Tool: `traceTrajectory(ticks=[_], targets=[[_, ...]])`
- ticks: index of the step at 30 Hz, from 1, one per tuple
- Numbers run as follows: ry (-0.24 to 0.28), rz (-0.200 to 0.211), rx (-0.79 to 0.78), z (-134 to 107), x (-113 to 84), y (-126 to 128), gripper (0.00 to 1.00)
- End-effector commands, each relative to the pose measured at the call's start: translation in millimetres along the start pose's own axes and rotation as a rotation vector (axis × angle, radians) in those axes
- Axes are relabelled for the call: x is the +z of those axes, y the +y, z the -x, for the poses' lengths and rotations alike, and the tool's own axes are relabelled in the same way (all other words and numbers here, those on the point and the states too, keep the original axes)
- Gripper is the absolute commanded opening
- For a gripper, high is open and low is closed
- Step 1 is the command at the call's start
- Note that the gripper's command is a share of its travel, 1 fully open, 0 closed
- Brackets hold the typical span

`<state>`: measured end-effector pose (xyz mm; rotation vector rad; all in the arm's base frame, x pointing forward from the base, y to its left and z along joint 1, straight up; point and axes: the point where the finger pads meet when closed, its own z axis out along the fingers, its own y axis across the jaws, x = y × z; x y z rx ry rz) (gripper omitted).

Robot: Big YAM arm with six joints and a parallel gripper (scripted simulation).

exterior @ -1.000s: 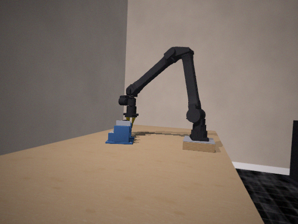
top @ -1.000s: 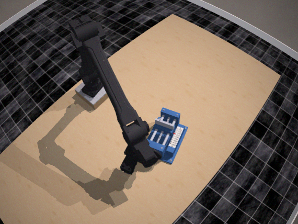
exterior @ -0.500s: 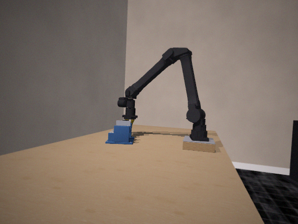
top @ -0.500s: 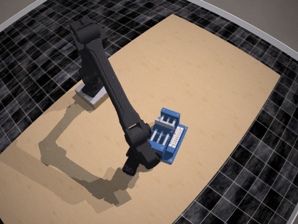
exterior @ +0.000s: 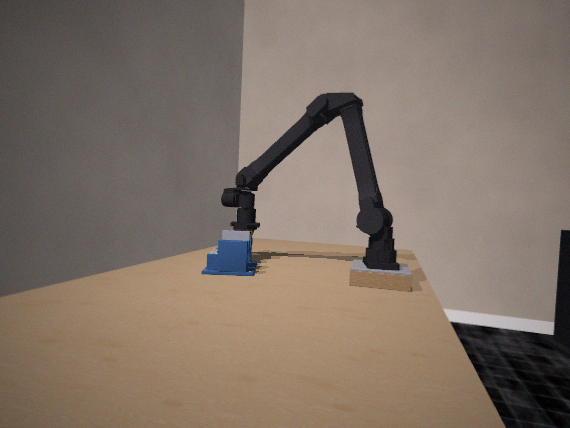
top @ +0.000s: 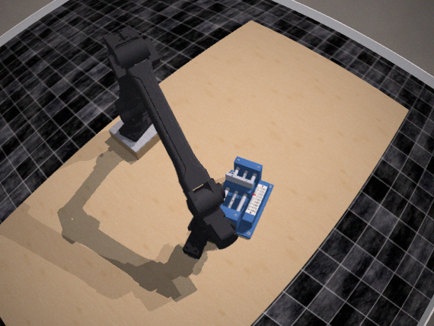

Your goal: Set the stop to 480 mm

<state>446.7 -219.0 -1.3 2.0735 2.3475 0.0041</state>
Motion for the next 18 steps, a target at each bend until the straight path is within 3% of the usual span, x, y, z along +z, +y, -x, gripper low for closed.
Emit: traceTrajectory(ticks=[1,10,18], targets=[[-0.029,0.039,0.003,12,-7.4,25,0.06],[-0.021,0.027,0.0,8,-6.5,31,0.06],[-0.027,0.042,0.0,9,-6.4,46,0.06]])
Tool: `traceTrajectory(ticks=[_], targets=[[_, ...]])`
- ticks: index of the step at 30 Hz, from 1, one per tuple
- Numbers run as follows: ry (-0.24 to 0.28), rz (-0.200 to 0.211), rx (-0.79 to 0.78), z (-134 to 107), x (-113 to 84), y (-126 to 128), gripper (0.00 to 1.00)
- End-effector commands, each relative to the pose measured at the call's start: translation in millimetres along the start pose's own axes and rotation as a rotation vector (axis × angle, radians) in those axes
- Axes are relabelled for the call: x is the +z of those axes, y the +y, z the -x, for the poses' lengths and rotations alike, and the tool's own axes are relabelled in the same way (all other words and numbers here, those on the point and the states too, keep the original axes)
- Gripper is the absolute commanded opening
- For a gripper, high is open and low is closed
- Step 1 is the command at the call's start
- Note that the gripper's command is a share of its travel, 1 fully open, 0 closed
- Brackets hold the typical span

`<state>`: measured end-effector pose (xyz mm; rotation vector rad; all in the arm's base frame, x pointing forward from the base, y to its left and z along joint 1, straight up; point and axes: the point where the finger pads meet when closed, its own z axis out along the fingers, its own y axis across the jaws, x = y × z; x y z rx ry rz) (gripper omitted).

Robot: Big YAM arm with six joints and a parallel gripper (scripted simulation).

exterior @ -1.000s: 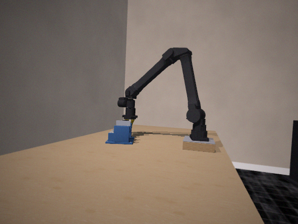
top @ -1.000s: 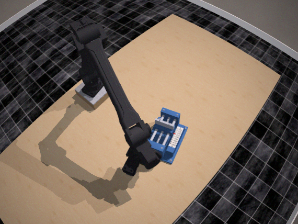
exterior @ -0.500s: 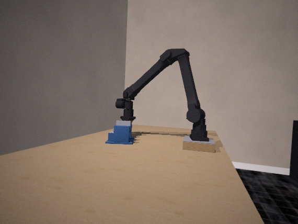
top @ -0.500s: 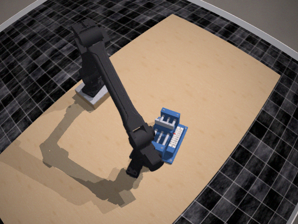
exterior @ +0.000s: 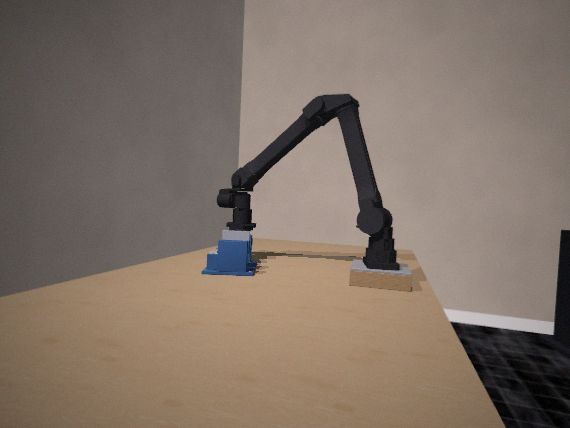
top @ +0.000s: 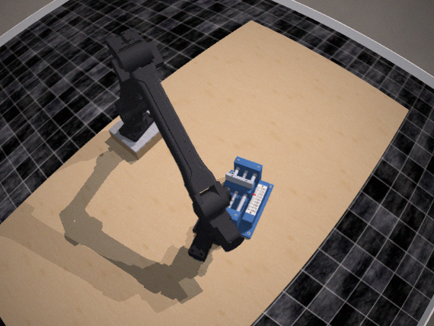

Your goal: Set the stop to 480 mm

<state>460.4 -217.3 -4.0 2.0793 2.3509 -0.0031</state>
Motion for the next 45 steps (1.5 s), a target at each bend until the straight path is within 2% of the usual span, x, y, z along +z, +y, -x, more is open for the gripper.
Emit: traceTrajectory(ticks=[1,8,17,45], targets=[[-0.027,0.048,-0.001,9,-9.3,32,0.06],[-0.02,0.037,-0.001,7,-10.7,33,0.06],[-0.028,0.055,-0.001,9,-16.5,48,0.06],[-0.024,0.049,-0.001,7,-26.0,59,0.06]])
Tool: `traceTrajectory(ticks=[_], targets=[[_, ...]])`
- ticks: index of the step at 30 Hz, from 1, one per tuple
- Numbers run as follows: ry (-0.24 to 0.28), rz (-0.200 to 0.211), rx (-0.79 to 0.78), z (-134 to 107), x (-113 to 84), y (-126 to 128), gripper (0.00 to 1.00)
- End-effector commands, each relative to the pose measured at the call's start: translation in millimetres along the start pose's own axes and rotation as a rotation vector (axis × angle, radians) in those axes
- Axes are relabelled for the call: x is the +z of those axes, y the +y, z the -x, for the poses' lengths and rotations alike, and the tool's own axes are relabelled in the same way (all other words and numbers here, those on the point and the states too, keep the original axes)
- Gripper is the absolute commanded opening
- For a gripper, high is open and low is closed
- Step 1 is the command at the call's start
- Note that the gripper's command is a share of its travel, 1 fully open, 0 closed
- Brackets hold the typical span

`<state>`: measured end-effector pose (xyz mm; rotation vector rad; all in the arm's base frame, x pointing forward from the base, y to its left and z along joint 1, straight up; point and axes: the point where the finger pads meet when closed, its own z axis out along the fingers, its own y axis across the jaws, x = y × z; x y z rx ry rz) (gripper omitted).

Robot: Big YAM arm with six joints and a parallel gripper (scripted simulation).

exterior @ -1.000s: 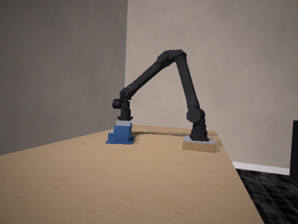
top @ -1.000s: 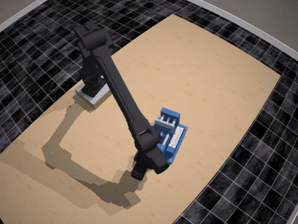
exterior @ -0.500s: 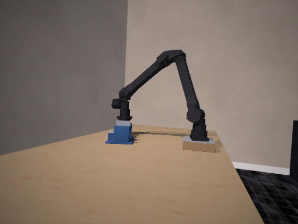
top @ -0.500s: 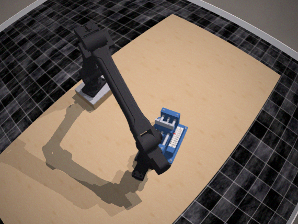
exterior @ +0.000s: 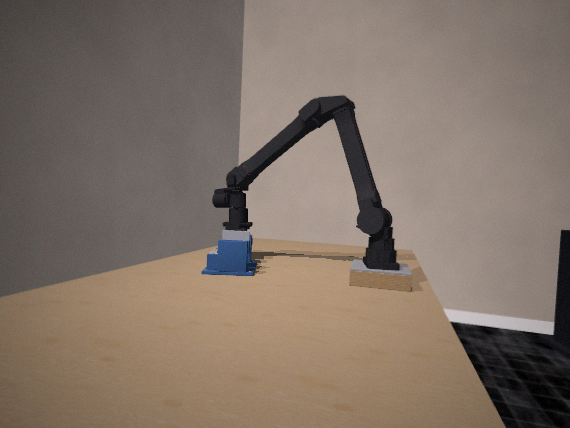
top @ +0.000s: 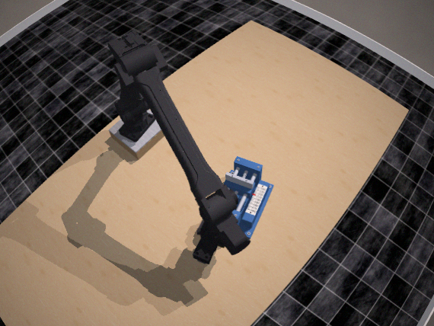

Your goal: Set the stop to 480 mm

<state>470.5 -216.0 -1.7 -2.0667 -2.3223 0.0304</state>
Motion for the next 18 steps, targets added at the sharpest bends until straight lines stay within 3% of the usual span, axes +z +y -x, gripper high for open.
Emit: traceTrajectory(ticks=[1,14,18], targets=[[-0.04,0.087,-0.007,7,-26.4,49,0.06],[-0.043,0.094,-0.007,7,-30.2,55,0.06],[-0.044,0.096,-0.007,7,-39.8,55,0.06]])
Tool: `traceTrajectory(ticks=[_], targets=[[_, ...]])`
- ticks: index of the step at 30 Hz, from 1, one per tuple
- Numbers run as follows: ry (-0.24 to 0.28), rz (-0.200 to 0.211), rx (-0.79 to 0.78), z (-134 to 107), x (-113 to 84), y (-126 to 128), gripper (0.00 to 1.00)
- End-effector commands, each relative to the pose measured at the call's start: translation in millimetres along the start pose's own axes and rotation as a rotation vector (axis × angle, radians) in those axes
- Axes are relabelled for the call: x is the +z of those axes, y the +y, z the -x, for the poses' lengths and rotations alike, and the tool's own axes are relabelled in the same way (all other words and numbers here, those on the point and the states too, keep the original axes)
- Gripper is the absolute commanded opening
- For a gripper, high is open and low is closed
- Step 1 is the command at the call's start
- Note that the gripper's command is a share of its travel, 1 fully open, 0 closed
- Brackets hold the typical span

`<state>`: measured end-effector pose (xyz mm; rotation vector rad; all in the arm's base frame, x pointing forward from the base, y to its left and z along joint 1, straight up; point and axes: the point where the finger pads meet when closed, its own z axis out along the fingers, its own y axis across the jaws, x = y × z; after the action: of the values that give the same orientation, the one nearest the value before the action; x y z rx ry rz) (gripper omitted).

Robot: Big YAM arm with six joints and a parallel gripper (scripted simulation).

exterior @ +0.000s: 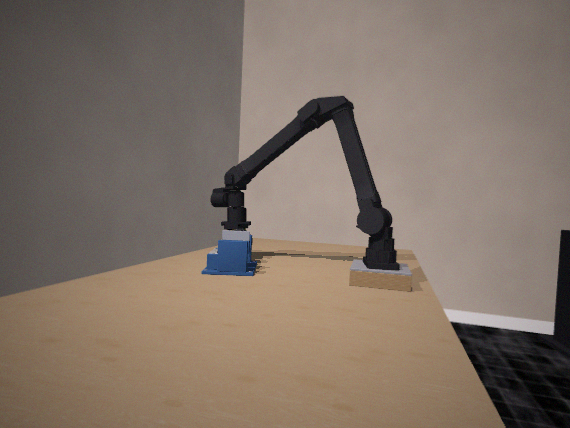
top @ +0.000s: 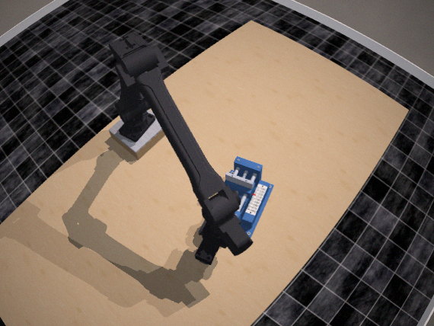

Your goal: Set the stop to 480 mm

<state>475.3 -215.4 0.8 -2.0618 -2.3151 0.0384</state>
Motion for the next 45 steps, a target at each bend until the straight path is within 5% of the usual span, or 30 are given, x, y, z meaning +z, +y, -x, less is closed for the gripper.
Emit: traceTrajectory(ticks=[1,26,36,45], targets=[[-0.051,0.112,-0.008,7,-42.3,50,0.06],[-0.054,0.119,-0.008,6,-60.1,59,0.06],[-0.057,0.123,-0.007,4,-89.7,50,0.06],[-0.057,0.123,-0.007,4,-93.6,48,0.06]])
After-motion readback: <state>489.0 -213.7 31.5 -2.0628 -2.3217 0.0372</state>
